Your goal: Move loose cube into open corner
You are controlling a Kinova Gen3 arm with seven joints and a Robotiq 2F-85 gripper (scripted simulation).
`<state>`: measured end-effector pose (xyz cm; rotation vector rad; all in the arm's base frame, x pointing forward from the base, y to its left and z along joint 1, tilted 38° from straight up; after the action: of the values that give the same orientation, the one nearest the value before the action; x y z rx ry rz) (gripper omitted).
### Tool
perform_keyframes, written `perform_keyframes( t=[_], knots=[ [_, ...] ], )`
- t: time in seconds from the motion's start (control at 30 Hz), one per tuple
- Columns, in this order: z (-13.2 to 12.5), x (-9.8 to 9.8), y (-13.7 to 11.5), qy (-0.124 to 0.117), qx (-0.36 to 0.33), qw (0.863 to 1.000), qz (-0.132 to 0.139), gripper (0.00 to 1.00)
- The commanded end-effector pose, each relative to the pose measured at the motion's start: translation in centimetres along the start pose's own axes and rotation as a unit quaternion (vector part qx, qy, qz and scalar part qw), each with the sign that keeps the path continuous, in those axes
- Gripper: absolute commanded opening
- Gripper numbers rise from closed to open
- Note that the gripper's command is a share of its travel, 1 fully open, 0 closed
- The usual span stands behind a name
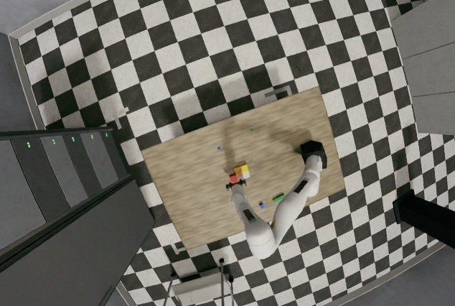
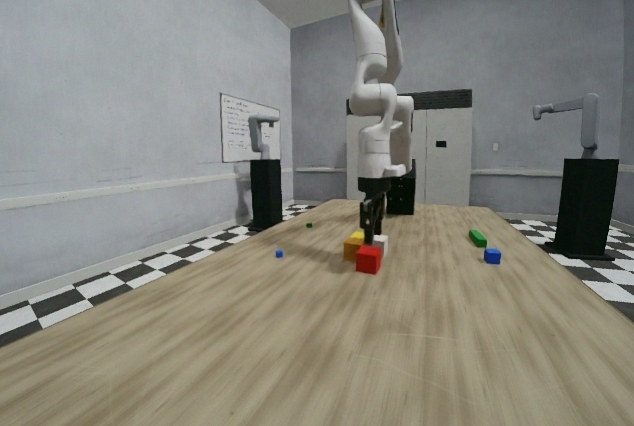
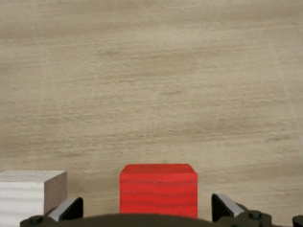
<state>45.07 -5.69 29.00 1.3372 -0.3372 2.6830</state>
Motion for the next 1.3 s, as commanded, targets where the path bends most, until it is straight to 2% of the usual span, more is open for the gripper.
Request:
perform_keyframes(
  t=[0.0, 0.3, 0.8, 0.83, 1.27],
  knots=[
    [0.5, 1.8, 0.7, 0.007, -0.005, 1.000, -0.002, 0.80],
    [0.5, 3.5, 0.7, 0.007, -0.005, 1.000, -0.002, 0.80],
    [0.4, 4.2, 0.7, 0.007, -0.005, 1.000, -0.002, 0.80],
    [0.4, 4.2, 0.7, 0.007, -0.005, 1.000, -0.002, 0.10],
    [0.4, 4.2, 0.7, 0.007, -0.005, 1.000, -0.002, 0.10]
  ],
)
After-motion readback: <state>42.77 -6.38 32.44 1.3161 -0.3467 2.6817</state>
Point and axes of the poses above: the point where the finger pads meet when closed, its own x axis back along the fingers, its own z axis across the jaws, y = z × x, the point moved 9 cm from there along x, back along the fingers, and after that the axes turned 7 degrees about -x, right-handed, at the moved point
